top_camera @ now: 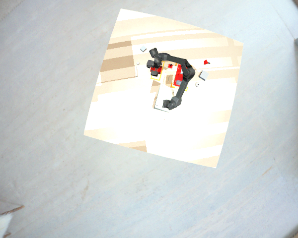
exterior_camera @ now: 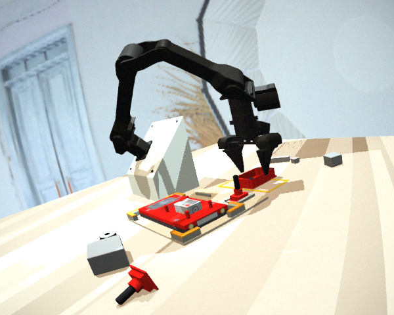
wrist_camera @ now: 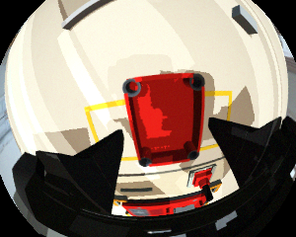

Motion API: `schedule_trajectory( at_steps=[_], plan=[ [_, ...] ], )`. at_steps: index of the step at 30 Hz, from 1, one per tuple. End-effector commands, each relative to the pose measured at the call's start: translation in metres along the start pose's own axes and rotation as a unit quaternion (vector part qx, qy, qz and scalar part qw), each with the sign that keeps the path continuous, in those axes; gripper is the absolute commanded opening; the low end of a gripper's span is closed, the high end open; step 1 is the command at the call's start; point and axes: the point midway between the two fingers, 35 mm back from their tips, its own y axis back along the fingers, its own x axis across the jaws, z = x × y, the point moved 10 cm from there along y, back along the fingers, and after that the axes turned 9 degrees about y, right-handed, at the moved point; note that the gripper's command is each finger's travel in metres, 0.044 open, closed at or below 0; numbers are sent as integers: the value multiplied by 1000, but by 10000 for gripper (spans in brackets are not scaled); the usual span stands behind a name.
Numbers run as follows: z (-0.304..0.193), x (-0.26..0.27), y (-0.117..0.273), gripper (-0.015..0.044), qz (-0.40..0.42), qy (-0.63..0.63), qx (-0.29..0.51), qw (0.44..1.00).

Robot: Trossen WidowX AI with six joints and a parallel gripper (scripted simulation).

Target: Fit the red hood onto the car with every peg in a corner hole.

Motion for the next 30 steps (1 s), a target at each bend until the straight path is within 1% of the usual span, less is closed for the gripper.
schedule_trajectory(
  at_steps=[1, 5, 7, 10, 11, 23, 25, 27, 30],
  plan=[
    [1, -2, 22, 440, -4, -2, -2, 1000],
    [1, 1, 69, 440, -6, -2, -2, 1000],
    [1, 2, 79, 440, -7, -2, -2, 1000],
    [1, 2, 79, 440, -7, -2, -2, 1000],
    [3, 0, 70, 440, -13, 1, -2, 1000],
    [2, 0, 69, 440, -9, 1, -10, 1000],
    [-12, 0, 57, 440, 16, 2, -71, 997],
    [-33, 0, 41, 440, 37, 3, -168, 985],
    [-63, 5, 21, 440, 27, 4, -311, 950]
  ],
)
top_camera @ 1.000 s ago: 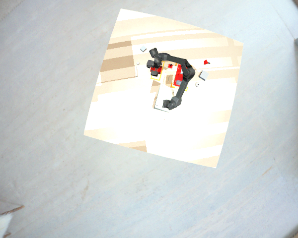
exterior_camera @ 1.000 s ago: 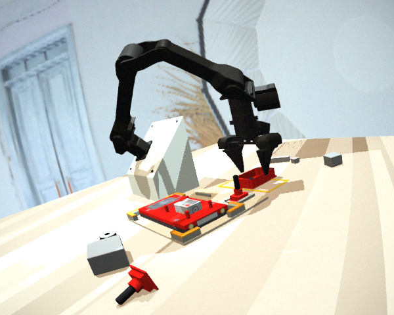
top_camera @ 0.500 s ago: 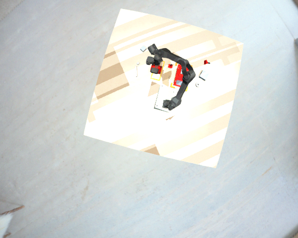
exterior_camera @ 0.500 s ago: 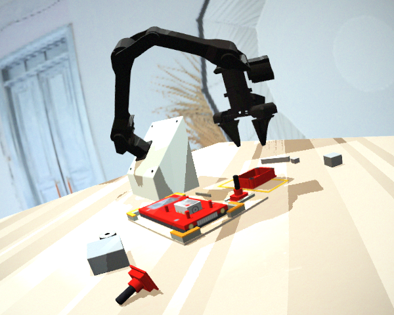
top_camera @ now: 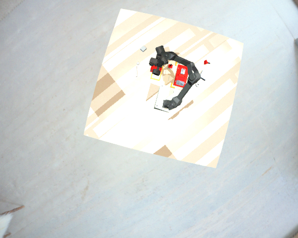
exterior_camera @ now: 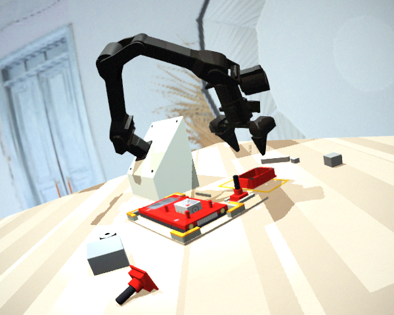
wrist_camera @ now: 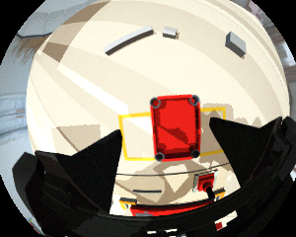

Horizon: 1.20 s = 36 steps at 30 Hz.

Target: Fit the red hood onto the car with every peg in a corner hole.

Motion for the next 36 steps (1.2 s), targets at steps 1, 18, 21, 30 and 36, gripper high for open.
schedule_trajectory(
  at_steps=[1, 18, 21, 30, 36],
  plan=[
    [-54, 6, -14, 440, -22, 6, -207, 978],
    [-92, 19, -20, 440, -106, 25, -349, 931],
    [-92, 19, -21, 440, -106, 25, -349, 931],
    [-95, 17, -29, 440, -108, 25, -349, 931],
    [-98, 16, -34, 440, -108, 25, -348, 931]
  ],
)
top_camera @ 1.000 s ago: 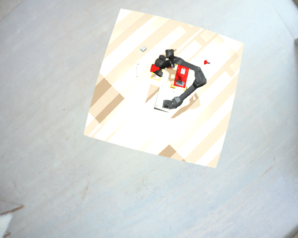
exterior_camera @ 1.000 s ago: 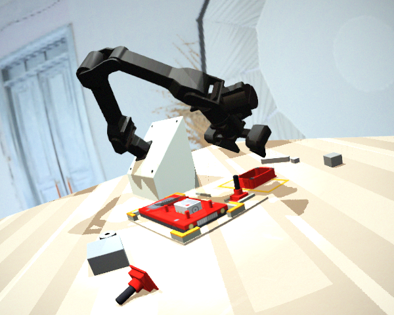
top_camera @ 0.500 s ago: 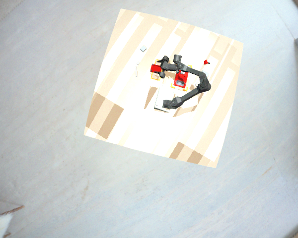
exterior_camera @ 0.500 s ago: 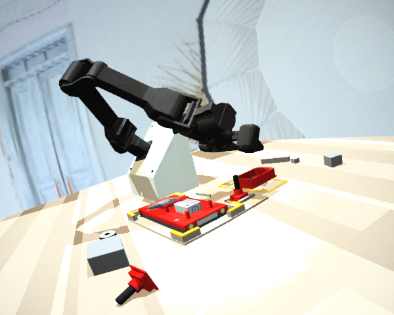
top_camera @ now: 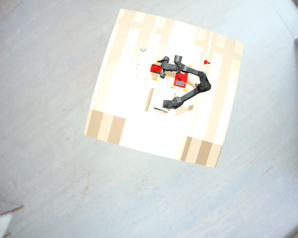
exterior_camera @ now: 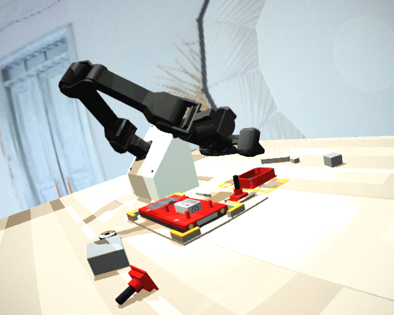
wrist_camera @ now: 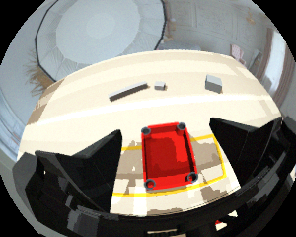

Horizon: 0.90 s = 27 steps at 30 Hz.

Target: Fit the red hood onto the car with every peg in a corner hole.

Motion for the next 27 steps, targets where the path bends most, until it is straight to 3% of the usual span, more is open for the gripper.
schedule_trajectory(
  at_steps=[1, 27],
  plan=[
    [-5, 1, -4, 440, 2, 0, -2, 1000],
    [-28, 3, -16, 440, -2, 1, -1, 1000]
  ],
)
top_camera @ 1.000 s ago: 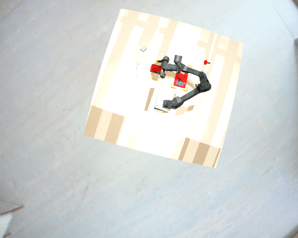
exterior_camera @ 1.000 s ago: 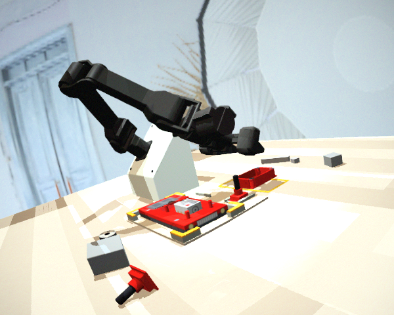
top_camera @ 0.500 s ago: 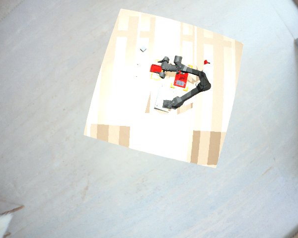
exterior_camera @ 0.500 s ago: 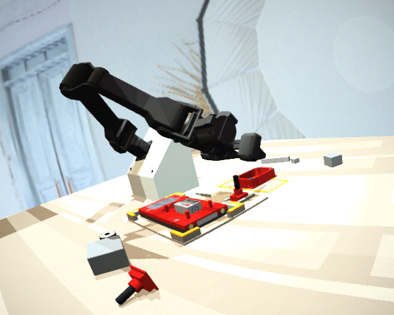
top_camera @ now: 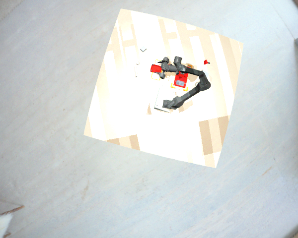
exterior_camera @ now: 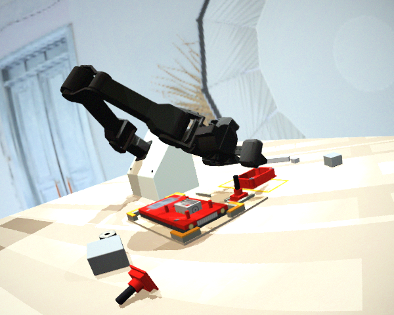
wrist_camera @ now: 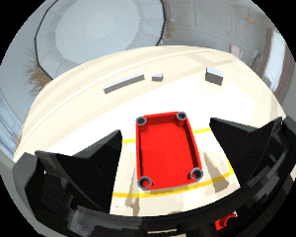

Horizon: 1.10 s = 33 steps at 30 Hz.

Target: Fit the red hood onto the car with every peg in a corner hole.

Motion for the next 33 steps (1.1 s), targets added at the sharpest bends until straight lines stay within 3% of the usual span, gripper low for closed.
schedule_trajectory(
  at_steps=[1, 33],
  plan=[
    [-5, 1, -4, 440, 2, 0, -2, 1000],
    [-23, 5, -14, 440, 0, 1, -1, 1000]
  ],
)
